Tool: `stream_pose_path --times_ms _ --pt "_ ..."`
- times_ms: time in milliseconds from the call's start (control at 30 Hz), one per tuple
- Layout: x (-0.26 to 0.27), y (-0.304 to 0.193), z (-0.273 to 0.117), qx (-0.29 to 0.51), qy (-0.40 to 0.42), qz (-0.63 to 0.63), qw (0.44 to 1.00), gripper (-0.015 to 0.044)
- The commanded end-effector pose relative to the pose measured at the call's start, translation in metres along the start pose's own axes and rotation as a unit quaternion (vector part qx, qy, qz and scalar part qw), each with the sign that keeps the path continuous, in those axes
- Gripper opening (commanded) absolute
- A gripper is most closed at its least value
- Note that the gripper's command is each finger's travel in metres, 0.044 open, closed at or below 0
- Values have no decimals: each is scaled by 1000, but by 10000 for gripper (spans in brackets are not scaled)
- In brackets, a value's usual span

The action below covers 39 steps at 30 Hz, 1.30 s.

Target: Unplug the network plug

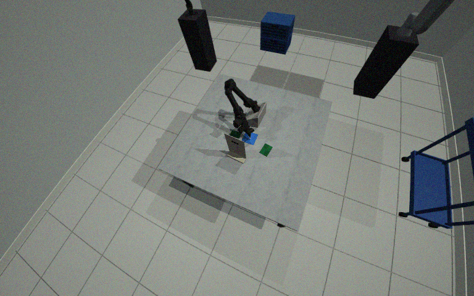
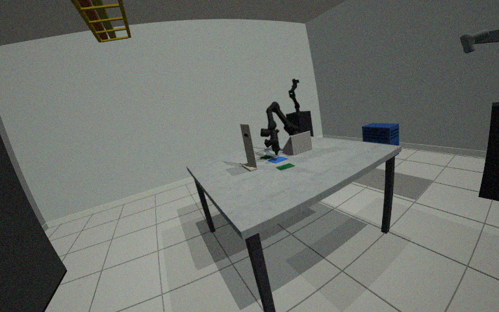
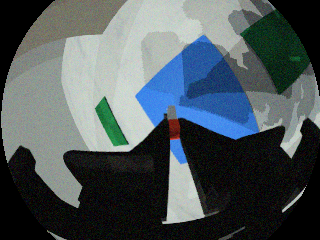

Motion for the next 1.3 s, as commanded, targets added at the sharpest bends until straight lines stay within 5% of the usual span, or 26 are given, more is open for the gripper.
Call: stream_pose_path --times_ms 0,767,967,1267 --pt "-5 -2 6 3 0 -3 1000 0" --pt "-11 0 12 1 -2 -1 1000 0" --pt "-11 0 12 1 -2 -1 1000 156" --pt "-11 0 9 1 -1 -1 1000 156"
Point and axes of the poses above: the point midway between the two fingers, 35 mm back from their tips, its own z axis out along the fingers, its own x axis across the jaws, y = z × x, the point moved 8 cm from there along -z, back along the fingers, and after that the axes turned 6 degrees about z, right-handed, at the moved point
